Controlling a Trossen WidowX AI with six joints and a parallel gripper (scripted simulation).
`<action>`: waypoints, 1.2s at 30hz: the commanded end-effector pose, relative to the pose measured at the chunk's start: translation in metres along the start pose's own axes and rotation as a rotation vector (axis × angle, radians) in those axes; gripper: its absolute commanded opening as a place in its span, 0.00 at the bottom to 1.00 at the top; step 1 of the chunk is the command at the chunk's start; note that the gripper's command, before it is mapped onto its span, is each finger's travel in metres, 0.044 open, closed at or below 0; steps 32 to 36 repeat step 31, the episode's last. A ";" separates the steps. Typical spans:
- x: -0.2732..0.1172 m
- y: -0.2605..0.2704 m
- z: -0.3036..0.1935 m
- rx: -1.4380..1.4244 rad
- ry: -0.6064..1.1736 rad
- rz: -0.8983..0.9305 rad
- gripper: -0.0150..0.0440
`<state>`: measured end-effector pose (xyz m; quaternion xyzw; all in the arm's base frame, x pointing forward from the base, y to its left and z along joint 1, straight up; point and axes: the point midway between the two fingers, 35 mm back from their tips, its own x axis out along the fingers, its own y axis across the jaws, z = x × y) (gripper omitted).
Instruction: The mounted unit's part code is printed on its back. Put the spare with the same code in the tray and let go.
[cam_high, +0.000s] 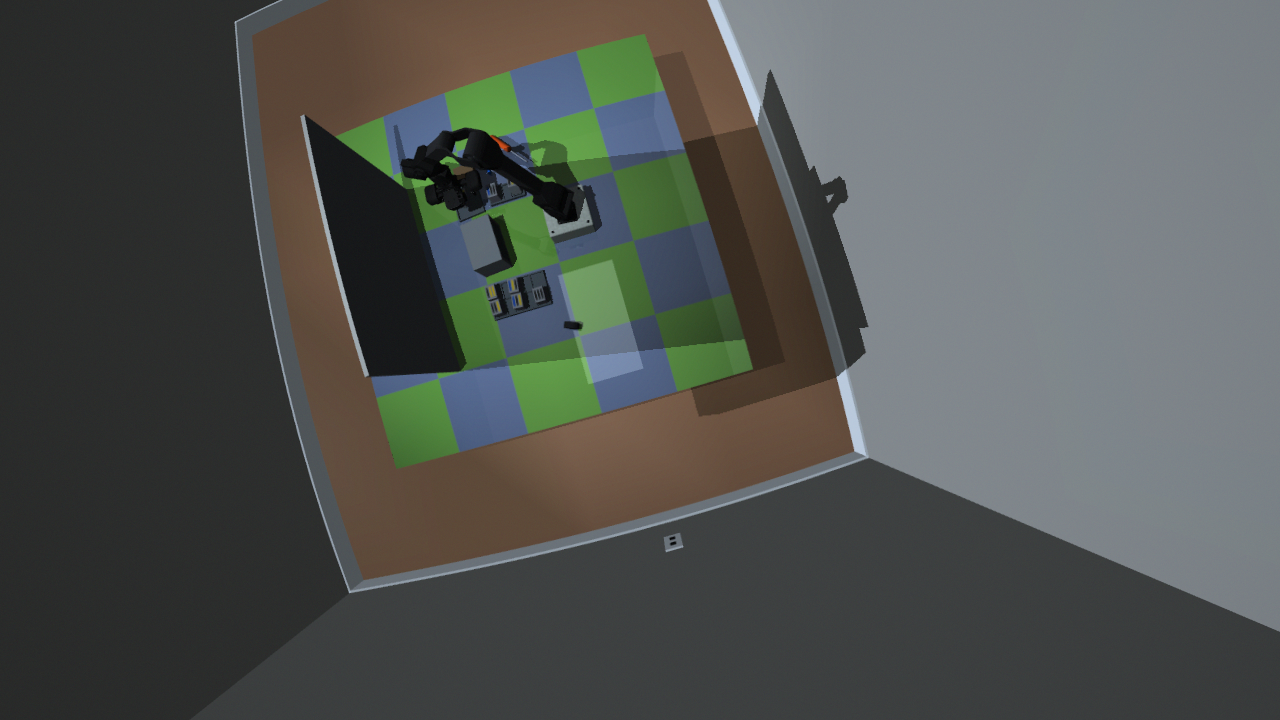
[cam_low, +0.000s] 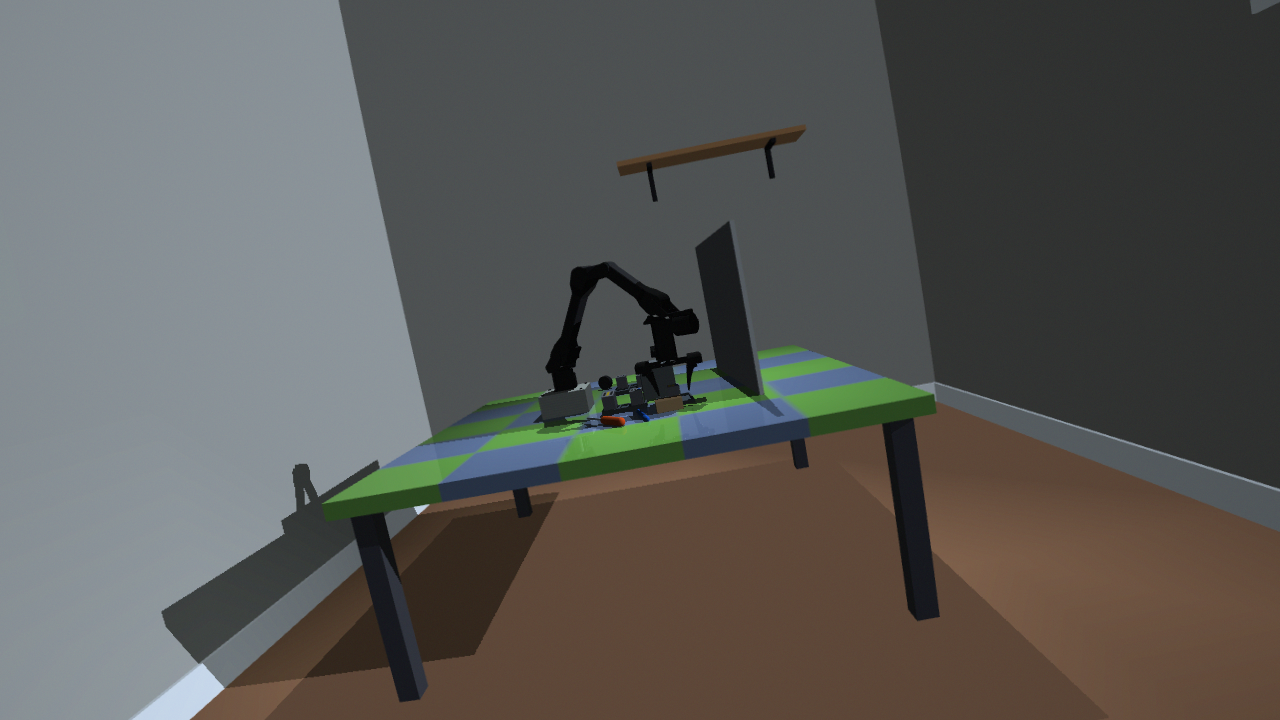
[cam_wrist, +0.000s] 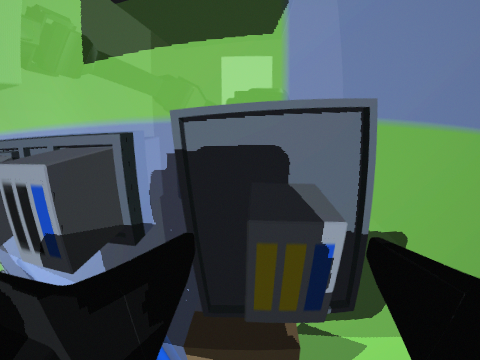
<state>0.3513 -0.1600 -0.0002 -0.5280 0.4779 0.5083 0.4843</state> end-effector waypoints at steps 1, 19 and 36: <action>-0.024 -0.003 -0.002 -0.001 0.002 -0.004 1.00; -0.110 0.000 0.000 0.000 0.008 -0.015 1.00; -0.110 0.000 0.000 0.000 0.008 -0.015 1.00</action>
